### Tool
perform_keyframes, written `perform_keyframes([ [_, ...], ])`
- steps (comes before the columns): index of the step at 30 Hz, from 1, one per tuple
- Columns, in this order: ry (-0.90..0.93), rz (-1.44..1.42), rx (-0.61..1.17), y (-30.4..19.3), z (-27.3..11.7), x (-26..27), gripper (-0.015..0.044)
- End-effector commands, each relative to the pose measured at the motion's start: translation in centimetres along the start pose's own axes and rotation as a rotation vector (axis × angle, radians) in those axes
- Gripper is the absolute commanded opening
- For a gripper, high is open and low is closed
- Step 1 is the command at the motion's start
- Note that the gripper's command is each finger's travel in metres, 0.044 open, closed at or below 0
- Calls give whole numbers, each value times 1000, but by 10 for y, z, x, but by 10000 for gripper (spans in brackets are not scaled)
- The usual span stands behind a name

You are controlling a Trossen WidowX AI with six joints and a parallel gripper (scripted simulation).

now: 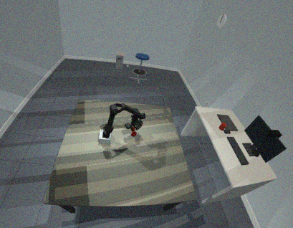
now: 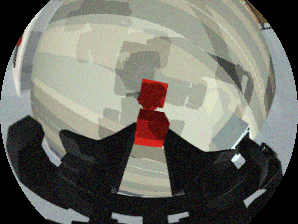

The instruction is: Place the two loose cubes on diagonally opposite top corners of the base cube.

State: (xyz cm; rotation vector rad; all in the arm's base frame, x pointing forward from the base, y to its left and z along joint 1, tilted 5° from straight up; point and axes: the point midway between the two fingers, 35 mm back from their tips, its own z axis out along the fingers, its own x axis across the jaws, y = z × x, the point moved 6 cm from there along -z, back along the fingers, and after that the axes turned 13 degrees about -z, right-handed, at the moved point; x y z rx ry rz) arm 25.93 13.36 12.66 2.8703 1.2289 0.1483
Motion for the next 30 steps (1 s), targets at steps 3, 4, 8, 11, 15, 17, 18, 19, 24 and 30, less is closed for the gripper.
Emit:
perform_keyframes([
  [3,2,7,5,0,2,0,105],
  [4,2,7,5,0,2,0,105],
  [8,0,-4,-1,0,8,1,105],
  [11,-2,-18,-9,-1,17,2,105],
  [15,-5,-36,-19,-1,28,2,105],
  [17,-6,-42,-22,-2,31,2,105],
  [18,-6,-43,-22,-2,31,2,105],
  [19,-6,-43,-22,-2,31,2,105],
  [24,-6,-43,-22,-2,31,2,105],
  [30,-6,-45,-22,-2,33,2,105],
])
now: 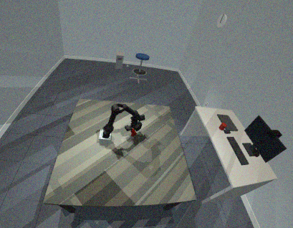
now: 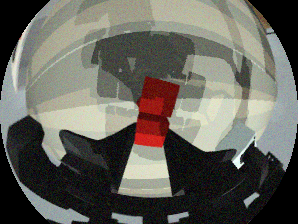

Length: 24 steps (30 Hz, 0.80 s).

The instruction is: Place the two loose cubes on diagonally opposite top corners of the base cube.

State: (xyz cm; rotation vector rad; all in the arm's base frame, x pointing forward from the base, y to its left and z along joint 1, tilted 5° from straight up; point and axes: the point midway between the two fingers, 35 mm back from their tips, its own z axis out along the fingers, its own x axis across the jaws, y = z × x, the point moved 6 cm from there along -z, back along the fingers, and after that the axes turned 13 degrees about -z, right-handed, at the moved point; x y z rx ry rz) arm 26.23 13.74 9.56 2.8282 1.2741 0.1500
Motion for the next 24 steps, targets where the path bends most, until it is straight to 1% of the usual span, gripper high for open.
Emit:
perform_keyframes([
  [1,-1,-6,-5,0,2,0,105],
  [13,-1,-6,-5,0,2,0,105],
  [17,-1,-6,-5,0,2,0,205],
  [22,-1,-6,-5,0,2,0,205],
  [24,-1,-3,-1,0,-4,0,205],
])
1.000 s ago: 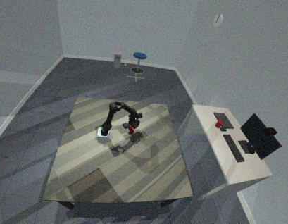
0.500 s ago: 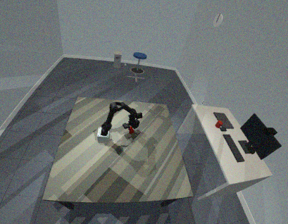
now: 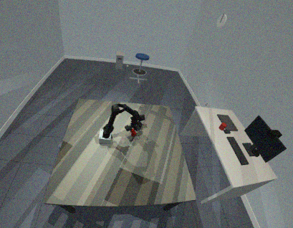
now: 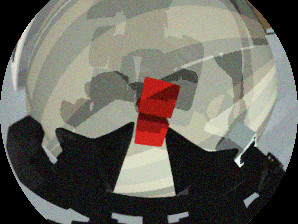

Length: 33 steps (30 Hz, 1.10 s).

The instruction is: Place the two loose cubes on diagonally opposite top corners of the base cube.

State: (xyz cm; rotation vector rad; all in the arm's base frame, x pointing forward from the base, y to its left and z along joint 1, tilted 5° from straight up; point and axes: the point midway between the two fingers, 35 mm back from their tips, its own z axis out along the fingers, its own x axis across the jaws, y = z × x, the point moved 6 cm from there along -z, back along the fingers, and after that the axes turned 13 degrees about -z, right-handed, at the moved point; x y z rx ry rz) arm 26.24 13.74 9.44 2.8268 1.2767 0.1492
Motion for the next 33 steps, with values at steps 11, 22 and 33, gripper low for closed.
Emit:
perform_keyframes([
  [11,0,0,0,0,-21,0,205],
  [22,0,0,0,0,-36,0,205],
  [33,0,0,0,0,-51,0,205],
])
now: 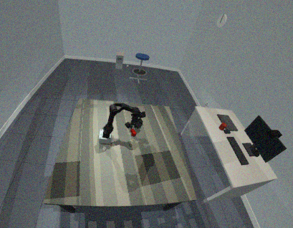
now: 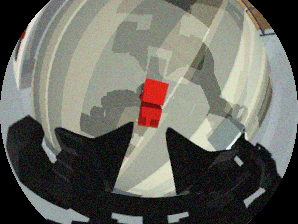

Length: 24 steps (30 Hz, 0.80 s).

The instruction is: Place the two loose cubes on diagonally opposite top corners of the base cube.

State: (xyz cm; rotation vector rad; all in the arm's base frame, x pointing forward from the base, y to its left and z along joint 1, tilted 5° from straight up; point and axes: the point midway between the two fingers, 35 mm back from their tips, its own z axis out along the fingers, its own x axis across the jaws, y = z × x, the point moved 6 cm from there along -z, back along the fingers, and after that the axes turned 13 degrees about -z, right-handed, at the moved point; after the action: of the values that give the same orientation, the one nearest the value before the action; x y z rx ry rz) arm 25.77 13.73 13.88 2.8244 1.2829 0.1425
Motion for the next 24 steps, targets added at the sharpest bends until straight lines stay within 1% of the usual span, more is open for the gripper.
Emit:
perform_keyframes([
  [1,4,4,-2,0,-8,0,205],
  [13,4,4,-2,0,-19,0,205],
  [20,3,0,-1,0,-27,0,389],
  [21,3,0,-1,0,-28,0,400],
  [24,3,0,-1,0,-30,0,400],
])
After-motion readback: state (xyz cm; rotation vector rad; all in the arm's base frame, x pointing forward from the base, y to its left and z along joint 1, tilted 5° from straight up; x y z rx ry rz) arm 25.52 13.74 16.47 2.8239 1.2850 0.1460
